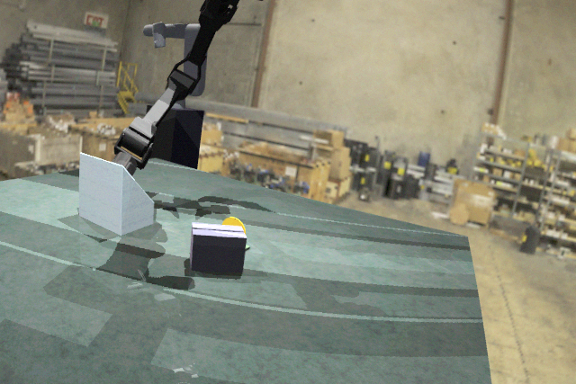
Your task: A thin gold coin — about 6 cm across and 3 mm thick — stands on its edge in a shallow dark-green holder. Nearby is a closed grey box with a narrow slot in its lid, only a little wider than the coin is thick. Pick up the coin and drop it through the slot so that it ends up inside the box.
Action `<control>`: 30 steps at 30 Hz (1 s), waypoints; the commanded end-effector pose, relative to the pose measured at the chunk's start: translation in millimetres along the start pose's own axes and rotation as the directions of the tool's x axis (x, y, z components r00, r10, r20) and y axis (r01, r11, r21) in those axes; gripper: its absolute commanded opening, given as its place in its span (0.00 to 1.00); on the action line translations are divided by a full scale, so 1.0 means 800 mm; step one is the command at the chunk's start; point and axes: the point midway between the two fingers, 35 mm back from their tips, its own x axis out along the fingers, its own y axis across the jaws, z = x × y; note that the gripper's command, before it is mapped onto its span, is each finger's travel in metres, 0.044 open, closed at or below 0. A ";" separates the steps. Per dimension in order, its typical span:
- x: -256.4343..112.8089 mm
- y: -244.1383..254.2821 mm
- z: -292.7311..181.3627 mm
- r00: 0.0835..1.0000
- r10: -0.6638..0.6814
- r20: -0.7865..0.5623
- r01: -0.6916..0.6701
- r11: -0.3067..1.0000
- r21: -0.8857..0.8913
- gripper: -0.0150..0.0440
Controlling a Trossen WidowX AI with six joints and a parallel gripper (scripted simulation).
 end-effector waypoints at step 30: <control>-0.168 0.112 -0.497 -0.213 -0.015 -0.977 -0.722 0.676 0.147 0.53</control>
